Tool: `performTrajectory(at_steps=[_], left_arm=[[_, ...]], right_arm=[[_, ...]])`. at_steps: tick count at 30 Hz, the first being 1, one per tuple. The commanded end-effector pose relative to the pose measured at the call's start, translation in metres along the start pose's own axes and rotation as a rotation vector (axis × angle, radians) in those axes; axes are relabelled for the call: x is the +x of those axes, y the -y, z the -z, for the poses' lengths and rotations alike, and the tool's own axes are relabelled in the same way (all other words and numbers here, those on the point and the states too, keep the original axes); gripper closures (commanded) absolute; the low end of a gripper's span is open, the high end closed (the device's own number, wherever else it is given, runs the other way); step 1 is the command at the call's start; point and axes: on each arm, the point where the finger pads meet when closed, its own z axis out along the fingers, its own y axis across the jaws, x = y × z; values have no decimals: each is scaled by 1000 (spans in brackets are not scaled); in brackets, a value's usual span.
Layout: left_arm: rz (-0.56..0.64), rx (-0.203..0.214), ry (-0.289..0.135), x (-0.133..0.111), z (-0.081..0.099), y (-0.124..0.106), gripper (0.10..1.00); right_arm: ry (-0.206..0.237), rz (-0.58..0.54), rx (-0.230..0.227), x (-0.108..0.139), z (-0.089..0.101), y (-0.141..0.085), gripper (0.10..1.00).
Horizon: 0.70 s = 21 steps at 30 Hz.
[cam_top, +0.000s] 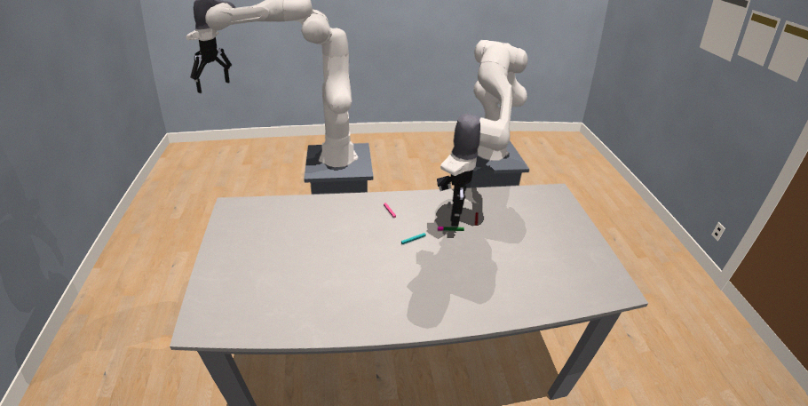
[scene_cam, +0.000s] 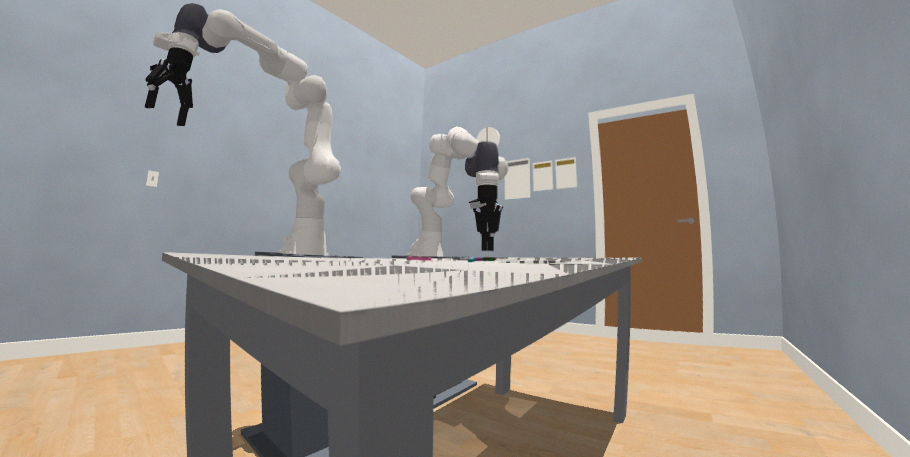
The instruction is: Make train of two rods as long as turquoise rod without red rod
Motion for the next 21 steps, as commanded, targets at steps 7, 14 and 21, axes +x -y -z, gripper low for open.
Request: performTrajectory(at_steps=[7,14,21], left_arm=[[2,-10,1,-1,41,-3,867],[2,-10,1,-1,58,-2,867],[2,-10,1,-1,58,-2,98]], right_arm=[[-5,6,1,2,1,-1,98],[-5,6,1,2,1,-1,98],[-5,6,1,2,1,-1,98]])
